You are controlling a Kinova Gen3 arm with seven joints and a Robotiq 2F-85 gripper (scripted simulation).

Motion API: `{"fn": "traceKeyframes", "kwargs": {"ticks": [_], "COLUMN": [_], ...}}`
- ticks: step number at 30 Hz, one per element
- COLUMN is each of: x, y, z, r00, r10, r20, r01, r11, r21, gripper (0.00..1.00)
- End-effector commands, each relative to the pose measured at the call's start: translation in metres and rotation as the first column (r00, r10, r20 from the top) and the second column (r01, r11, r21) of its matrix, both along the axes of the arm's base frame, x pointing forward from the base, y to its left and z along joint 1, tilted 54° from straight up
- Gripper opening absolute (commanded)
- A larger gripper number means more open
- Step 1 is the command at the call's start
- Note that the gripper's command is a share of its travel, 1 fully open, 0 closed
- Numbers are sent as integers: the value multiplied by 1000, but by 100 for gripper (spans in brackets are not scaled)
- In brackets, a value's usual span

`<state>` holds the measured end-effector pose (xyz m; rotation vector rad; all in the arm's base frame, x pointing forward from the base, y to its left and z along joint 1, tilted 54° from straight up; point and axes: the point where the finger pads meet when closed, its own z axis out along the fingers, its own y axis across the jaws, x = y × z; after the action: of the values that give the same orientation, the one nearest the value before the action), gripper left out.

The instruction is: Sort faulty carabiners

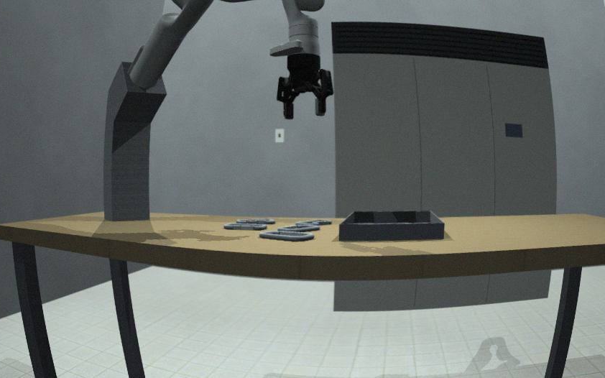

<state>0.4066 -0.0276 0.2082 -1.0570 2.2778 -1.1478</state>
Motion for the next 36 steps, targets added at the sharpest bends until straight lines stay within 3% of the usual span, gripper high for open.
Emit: {"fn": "traceKeyframes", "kwargs": {"ticks": [1,2,3,19,20,36], "x": [0,0,38,38,76,76], "y": [-3,-3,-4,-4,-7,-7], "z": [0,0,-46,-46,-92,-92], "r00": [1000,1000,1000,1000,1000,1000], "r10": [-6,-6,-2,-2,-3,-3], "r20": [-1,-1,-1,-1,-1,-1], "r01": [6,6,2,2,3,3], "r11": [1000,1000,1000,1000,1000,1000], "r21": [-7,-7,-4,-4,-6,-6], "gripper": [100,100,100,100,100,100]}}
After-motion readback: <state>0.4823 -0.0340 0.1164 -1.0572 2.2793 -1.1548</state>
